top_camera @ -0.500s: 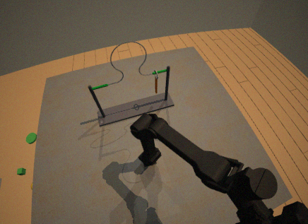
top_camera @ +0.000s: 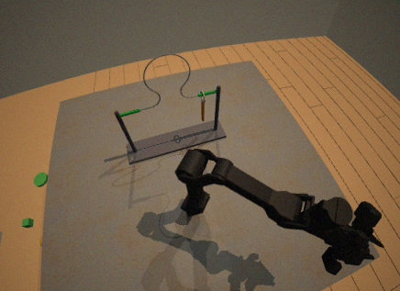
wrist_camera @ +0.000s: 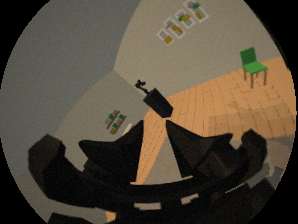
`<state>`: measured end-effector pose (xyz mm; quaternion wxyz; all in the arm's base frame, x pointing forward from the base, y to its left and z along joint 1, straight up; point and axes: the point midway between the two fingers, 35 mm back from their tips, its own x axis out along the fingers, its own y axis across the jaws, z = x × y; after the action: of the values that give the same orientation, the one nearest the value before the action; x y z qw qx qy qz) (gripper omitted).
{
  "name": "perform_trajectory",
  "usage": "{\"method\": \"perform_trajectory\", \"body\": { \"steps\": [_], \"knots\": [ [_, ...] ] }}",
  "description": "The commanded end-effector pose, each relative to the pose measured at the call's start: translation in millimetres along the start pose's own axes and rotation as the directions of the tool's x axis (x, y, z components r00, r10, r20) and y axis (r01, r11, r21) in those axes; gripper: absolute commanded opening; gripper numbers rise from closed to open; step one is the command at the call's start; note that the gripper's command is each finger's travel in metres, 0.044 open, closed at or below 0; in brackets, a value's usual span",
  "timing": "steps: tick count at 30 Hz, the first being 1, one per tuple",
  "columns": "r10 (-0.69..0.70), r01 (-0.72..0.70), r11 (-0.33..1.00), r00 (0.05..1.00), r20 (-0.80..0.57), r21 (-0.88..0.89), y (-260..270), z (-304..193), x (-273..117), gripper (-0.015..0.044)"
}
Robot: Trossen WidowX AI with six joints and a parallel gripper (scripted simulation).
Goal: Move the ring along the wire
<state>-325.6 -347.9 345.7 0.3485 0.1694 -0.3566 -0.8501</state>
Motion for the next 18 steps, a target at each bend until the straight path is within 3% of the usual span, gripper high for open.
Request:
{"method": "perform_trajectory", "body": {
  "steps": [1, 9, 18],
  "knots": [
    [0.109, -0.121, 0.99, 0.983, -0.145, -0.077, 15, -63, -2, 0.016],
    [0.341, -0.451, 0.877, 0.83, -0.442, -0.169, 46, -195, -44, 0.016],
    [0.532, -0.803, 0.587, 0.478, -0.699, -0.103, 65, -316, -144, 0.016]
  ]
}}
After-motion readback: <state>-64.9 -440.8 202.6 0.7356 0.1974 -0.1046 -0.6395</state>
